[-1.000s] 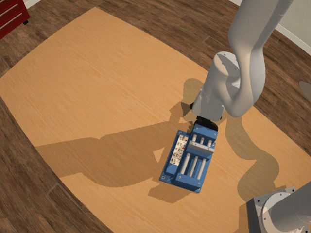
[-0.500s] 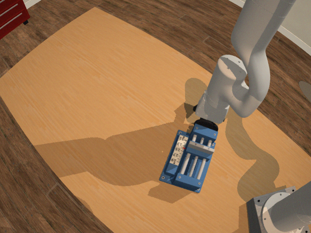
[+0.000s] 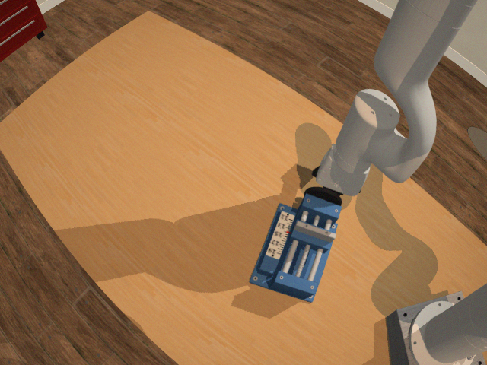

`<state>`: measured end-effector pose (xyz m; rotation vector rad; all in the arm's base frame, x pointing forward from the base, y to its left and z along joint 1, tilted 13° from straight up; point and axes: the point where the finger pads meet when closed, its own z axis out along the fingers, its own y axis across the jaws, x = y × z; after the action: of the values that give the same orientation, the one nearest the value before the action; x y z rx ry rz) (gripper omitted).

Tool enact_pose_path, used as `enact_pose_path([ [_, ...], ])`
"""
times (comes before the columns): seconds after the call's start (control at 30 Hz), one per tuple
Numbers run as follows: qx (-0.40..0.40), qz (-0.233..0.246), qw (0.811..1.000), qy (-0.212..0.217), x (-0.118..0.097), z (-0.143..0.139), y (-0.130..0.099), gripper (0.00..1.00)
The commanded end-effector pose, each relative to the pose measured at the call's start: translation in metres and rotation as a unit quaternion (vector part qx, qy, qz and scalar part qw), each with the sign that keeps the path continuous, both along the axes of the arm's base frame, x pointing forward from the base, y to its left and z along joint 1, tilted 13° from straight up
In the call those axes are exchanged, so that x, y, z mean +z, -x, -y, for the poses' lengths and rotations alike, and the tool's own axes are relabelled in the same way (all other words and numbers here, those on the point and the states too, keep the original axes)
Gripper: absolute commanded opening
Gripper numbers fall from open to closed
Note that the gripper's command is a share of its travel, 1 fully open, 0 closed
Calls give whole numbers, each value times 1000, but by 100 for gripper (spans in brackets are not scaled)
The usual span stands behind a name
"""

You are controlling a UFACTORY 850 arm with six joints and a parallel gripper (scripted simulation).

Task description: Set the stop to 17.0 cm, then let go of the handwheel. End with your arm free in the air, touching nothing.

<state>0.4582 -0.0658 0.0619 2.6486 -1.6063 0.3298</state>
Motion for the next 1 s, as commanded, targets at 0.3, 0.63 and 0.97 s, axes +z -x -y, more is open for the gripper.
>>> enact_pose_path([
  [0.3, 0, 6, 1000, 0, 15, 4, 13, 6],
  [0.63, 0, 6, 1000, 0, 21, 4, 15, 6],
  [0.97, 0, 6, 1000, 0, 24, 3, 16, 6],
])
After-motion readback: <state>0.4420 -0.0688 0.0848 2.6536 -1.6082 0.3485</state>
